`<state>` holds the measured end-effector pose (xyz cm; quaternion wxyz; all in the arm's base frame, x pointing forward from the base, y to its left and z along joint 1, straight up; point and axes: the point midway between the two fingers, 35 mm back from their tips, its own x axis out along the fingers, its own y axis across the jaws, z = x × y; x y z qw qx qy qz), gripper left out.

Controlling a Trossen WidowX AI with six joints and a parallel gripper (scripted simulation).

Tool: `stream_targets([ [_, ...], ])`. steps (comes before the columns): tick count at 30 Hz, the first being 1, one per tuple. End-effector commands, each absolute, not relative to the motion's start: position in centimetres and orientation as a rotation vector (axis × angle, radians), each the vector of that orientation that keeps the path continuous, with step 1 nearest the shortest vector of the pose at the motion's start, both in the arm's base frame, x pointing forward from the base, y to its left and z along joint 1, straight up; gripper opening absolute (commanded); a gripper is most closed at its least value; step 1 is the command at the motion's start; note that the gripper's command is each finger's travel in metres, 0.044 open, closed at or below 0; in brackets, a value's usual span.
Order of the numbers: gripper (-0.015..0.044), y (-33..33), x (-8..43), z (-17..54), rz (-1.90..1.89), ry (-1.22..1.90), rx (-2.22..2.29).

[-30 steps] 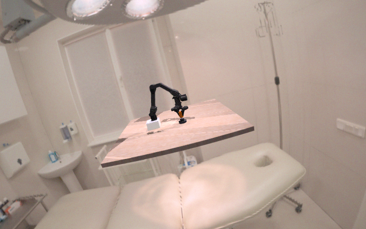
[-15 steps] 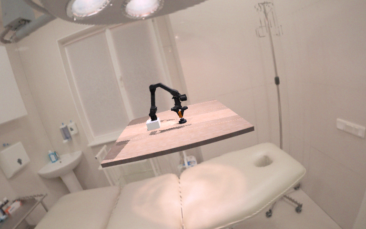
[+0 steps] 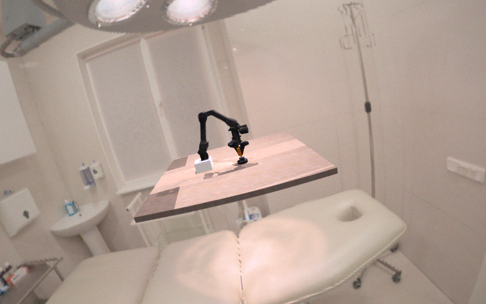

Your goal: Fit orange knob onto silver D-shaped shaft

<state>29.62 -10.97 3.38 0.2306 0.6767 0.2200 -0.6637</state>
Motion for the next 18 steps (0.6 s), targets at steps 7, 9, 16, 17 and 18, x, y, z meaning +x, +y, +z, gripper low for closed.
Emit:
stream_targets([
  [7, 0.0000, -11.03, 29.83, 3.11, -1.825, 0.599, 1.866],
  [9, 0.0000, -11.02, 29.81, 3.08, -1.825, 0.599, 1.866],
  [16, 0.0000, -10.96, 29.64, 3.03, -1.825, 0.599, 1.866],
  [17, 0.0000, -10.96, 29.64, 3.03, -1.825, 0.599, 1.866],
  [18, 0.0000, -10.96, 29.64, 3.03, -1.825, 0.599, 1.866],
])
